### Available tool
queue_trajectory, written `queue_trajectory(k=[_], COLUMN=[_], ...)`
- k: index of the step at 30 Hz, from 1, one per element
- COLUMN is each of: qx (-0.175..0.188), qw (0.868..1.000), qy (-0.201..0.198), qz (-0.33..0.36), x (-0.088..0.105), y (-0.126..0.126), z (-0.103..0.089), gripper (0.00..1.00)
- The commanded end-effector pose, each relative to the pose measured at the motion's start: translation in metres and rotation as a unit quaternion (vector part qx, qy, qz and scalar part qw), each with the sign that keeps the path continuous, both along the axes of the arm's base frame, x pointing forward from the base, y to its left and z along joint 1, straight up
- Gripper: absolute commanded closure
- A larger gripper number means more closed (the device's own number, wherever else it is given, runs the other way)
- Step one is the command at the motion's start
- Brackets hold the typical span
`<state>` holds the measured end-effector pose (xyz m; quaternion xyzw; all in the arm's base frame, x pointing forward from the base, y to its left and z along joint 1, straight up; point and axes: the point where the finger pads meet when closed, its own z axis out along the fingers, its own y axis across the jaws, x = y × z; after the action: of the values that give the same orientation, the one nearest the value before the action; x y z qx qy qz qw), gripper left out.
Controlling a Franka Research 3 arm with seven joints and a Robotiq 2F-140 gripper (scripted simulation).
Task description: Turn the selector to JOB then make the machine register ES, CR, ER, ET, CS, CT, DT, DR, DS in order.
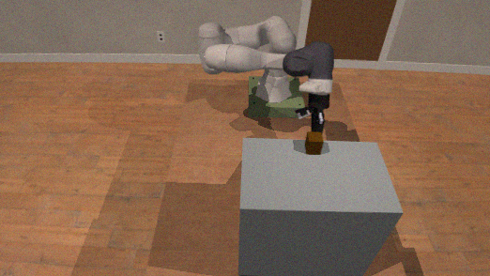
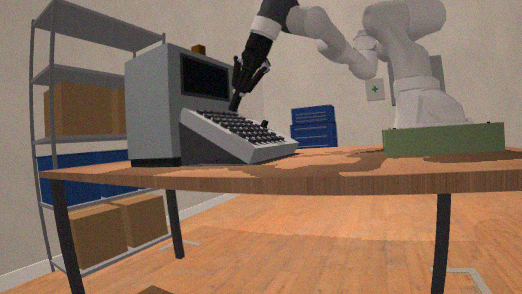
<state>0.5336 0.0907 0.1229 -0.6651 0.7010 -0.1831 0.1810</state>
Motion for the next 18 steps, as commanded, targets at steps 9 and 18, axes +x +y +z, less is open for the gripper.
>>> queue_trajectory(k=[9, 18], qx=[-0.002, -0.002], qw=[1.000, 1.000], qy=[0.003, 0.003], qz=[-0.007, -0.007], x=[0.006, 0.010], y=[-0.003, -0.003], z=[-0.011, -0.019], gripper=[0.90, 0.90])
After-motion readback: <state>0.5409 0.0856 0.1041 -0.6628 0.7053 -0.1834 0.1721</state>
